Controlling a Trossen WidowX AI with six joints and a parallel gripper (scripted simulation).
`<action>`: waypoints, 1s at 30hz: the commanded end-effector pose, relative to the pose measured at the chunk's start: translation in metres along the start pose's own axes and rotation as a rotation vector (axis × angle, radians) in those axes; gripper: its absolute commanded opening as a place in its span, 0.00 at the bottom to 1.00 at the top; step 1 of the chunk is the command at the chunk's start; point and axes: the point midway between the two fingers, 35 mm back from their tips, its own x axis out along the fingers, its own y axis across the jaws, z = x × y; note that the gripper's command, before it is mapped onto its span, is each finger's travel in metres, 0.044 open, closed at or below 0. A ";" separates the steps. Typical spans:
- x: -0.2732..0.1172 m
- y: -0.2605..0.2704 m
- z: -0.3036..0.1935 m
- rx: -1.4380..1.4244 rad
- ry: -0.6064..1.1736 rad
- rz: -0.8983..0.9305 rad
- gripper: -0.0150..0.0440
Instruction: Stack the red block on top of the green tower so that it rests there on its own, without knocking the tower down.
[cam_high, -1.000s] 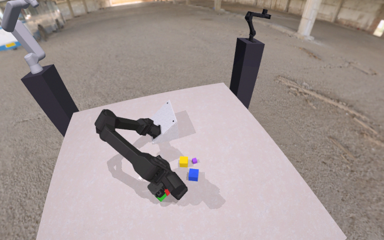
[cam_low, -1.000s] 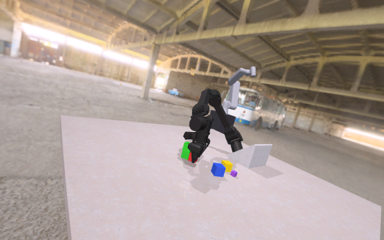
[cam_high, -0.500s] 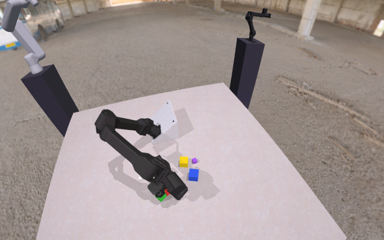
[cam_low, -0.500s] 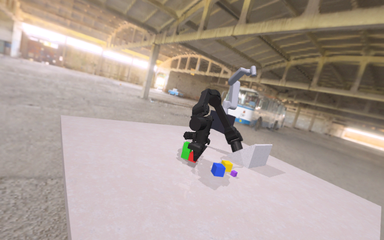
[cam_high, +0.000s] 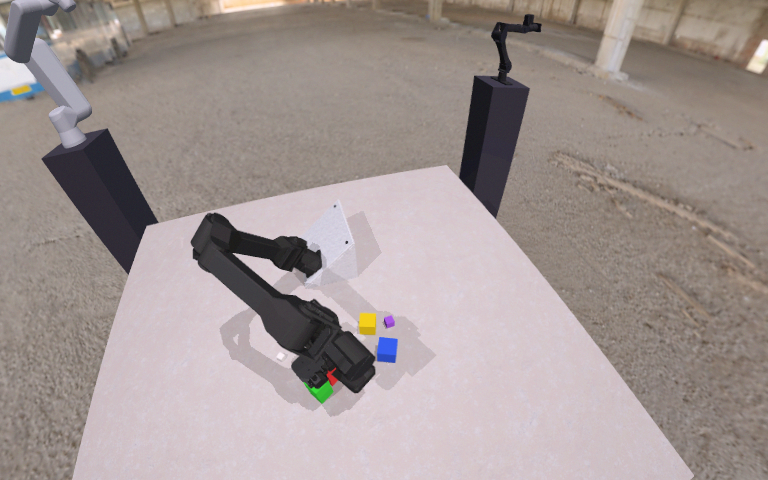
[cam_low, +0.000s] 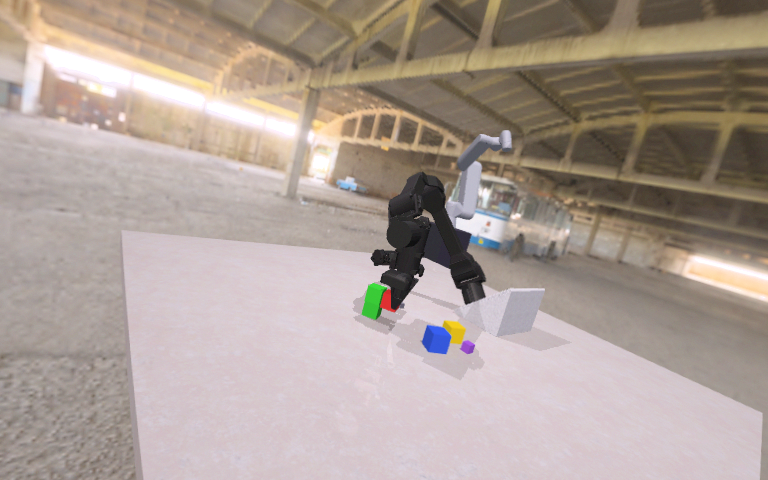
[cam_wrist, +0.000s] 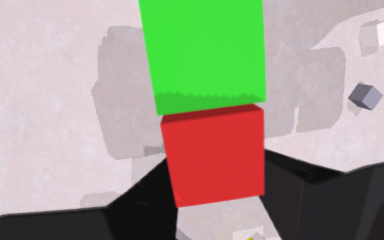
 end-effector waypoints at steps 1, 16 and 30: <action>-0.023 0.002 0.001 0.009 0.003 0.012 0.25; -0.083 0.001 0.001 0.009 0.005 0.012 0.25; -0.084 0.001 0.028 0.007 0.004 0.015 0.25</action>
